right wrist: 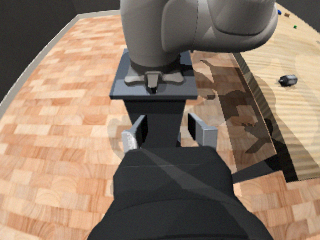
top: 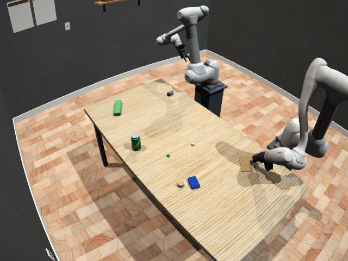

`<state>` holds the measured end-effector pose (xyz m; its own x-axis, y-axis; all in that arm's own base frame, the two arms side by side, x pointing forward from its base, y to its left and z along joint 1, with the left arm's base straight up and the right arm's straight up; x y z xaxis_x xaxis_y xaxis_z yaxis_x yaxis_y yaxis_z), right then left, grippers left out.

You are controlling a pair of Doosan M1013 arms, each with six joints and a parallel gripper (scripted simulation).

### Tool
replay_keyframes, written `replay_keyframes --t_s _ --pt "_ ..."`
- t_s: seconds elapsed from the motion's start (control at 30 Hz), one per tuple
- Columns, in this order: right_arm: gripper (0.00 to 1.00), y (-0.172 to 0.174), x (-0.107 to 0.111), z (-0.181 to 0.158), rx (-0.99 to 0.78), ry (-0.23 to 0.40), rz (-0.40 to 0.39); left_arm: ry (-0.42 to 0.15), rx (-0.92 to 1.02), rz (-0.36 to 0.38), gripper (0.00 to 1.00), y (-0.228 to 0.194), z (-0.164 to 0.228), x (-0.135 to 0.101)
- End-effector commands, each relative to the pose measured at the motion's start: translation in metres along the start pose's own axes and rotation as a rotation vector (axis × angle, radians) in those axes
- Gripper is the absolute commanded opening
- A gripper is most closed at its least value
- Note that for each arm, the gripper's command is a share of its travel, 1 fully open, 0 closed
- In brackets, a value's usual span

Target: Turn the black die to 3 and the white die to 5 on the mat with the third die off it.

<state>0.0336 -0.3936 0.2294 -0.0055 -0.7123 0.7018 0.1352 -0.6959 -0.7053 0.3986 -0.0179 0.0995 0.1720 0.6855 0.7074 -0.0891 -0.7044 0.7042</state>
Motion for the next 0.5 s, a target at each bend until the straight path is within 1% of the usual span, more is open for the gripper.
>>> replay_keyframes --t_s 0.0,0.13,0.17,0.47 --pt "1.0 -0.0001 0.0004 -0.0022 0.002 -0.003 -0.007 0.003 0.005 -0.001 0.64 -0.0026 -0.0008 -0.0012" --pt "1.0 -0.0001 0.0004 -0.0022 0.002 -0.003 -0.007 0.003 0.005 -0.001 0.64 -0.0026 -0.0008 -0.0012" --pt "1.0 -0.0001 0.0004 -0.0022 0.002 -0.003 -0.007 0.003 0.005 -0.001 0.34 -0.0026 -0.0008 -0.0012" --pt "1.0 -0.0001 0.0004 -0.0022 0.002 -0.003 -0.007 0.003 0.005 -0.001 0.34 -0.0026 -0.0008 -0.0012"
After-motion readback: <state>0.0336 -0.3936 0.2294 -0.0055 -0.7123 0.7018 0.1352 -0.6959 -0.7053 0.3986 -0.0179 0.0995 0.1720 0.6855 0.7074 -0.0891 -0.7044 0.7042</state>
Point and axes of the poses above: on each arm, the point where the finger pads meet when closed, its own x axis back along the fingers, its own z axis across the jaws, y = z × x, the point moved 10 cm from there along x, back along the fingers, and after that the axes turned 5 degrees about x, right-handed, at the moved point
